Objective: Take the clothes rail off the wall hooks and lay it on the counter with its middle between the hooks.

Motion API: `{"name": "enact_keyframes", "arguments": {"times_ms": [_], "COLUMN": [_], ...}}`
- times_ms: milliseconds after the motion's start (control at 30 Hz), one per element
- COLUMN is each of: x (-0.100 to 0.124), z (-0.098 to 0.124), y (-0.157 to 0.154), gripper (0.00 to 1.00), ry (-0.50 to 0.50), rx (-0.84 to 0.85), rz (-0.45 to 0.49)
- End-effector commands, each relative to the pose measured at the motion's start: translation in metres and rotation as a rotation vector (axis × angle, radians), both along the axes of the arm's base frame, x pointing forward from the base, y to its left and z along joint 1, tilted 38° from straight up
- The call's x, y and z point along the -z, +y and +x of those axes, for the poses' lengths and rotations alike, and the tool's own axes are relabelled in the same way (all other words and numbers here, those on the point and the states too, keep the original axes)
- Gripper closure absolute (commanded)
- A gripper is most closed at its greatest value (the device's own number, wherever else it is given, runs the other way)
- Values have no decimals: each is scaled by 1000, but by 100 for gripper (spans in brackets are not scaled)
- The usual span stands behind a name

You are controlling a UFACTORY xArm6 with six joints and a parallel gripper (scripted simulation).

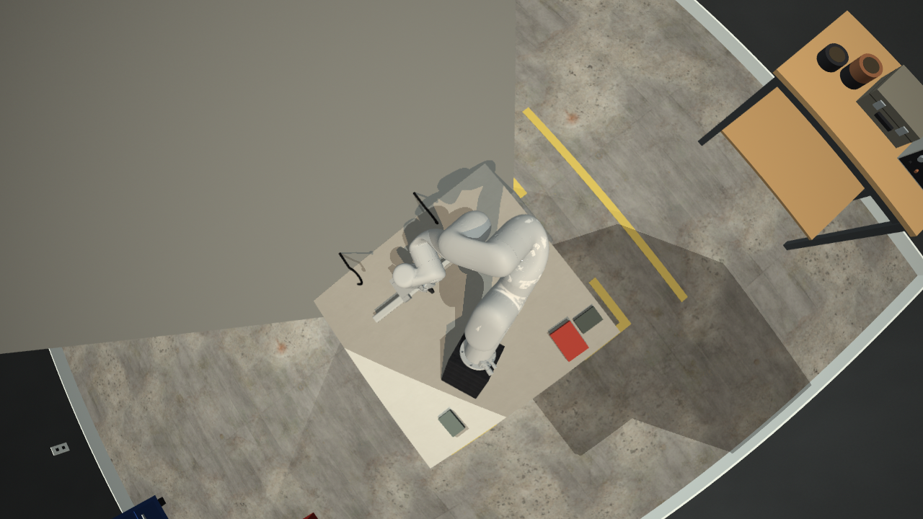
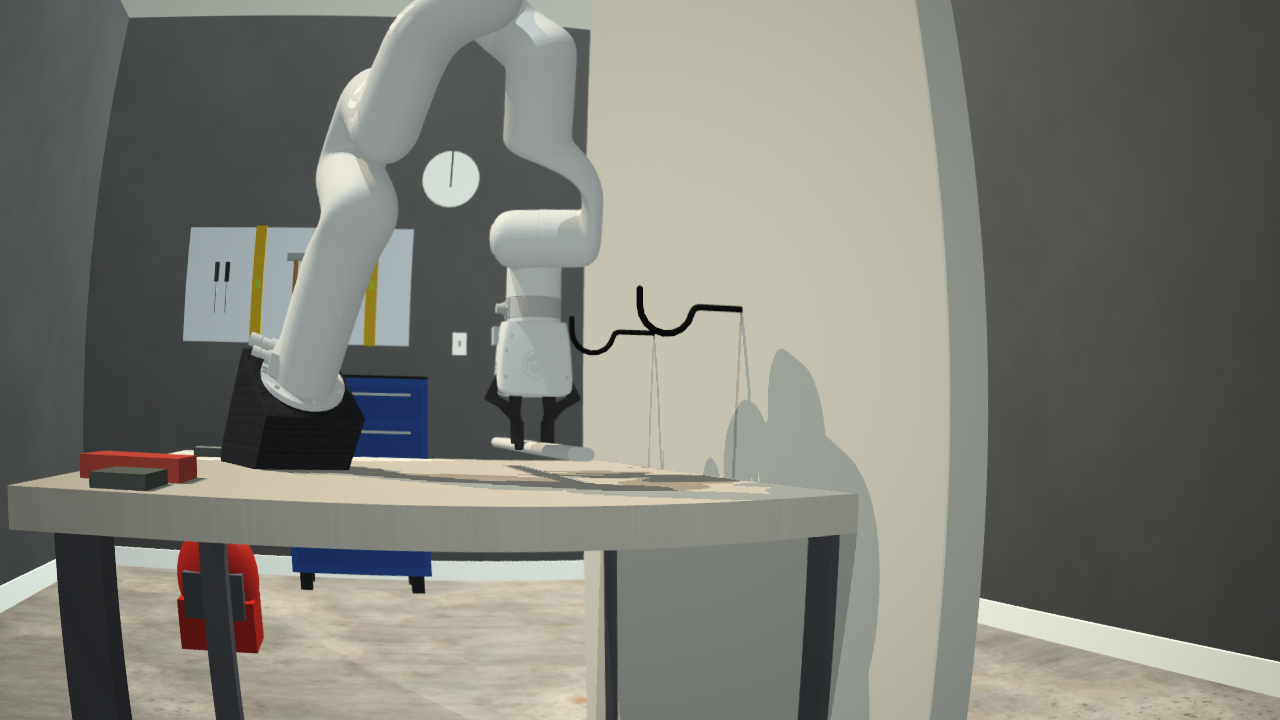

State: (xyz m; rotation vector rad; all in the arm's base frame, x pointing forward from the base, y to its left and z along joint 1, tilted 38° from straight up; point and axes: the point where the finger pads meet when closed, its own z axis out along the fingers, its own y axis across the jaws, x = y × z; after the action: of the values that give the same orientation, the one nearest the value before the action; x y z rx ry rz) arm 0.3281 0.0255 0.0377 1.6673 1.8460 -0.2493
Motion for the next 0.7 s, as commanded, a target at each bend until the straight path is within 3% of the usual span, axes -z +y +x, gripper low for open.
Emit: {"name": "enact_keyframes", "arguments": {"times_ms": [0,667], "x": [0,9], "z": [1,5], "y": [1,-6], "gripper": [100,100], "ry": [-2,-2], "rx": [-1,-1], "rz": [1,1]}}
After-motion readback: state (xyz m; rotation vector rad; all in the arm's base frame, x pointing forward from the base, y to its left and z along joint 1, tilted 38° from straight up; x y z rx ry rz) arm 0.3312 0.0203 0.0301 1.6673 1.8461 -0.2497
